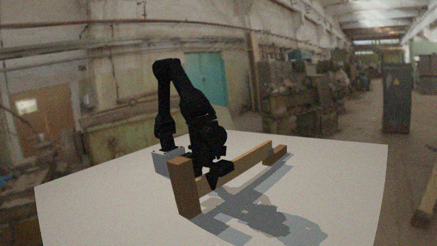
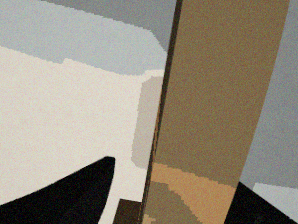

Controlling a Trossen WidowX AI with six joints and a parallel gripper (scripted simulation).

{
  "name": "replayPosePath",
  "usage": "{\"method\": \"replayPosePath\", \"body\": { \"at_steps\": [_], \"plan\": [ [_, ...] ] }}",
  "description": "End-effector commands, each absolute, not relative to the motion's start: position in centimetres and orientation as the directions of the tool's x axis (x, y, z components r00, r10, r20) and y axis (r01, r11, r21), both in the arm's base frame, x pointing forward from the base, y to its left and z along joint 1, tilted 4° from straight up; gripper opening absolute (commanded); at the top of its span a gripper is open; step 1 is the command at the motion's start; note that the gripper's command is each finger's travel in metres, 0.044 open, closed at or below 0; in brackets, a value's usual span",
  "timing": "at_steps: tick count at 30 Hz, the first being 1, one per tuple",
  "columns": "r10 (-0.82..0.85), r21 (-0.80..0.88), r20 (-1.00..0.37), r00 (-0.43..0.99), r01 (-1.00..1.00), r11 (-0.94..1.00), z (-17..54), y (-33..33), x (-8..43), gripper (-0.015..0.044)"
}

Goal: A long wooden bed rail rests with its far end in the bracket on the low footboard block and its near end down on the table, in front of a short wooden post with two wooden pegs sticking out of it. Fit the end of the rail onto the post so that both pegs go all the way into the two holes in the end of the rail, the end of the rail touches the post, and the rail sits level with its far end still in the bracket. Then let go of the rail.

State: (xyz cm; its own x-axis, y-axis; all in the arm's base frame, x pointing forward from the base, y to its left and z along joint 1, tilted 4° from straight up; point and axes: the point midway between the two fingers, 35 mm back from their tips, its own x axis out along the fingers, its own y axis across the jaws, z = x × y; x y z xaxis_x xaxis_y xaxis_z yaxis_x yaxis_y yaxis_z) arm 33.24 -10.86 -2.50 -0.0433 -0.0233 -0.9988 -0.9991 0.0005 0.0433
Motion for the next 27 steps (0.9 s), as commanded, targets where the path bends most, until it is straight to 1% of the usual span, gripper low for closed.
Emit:
{"method": "replayPosePath", "body": {
  "at_steps": [1,5,12,17,27],
  "plan": [
    [-0.024,0.042,-0.999,-0.042,-0.999,0.000,-2.5,-10.8,33.3,0.0341],
    [-0.024,0.042,-0.999,-0.042,-0.999,0.000,-2.5,-10.8,33.3,0.0440],
    [-0.024,0.042,-0.999,-0.042,-0.999,0.000,-2.3,-10.7,33.3,0.0440],
    [-0.026,0.040,-0.999,-0.040,-0.999,0.003,0.4,-7.7,33.4,0.0440],
    [-0.026,0.040,-0.999,-0.040,-0.999,0.003,0.4,-7.7,33.4,0.0440]
  ]
}}
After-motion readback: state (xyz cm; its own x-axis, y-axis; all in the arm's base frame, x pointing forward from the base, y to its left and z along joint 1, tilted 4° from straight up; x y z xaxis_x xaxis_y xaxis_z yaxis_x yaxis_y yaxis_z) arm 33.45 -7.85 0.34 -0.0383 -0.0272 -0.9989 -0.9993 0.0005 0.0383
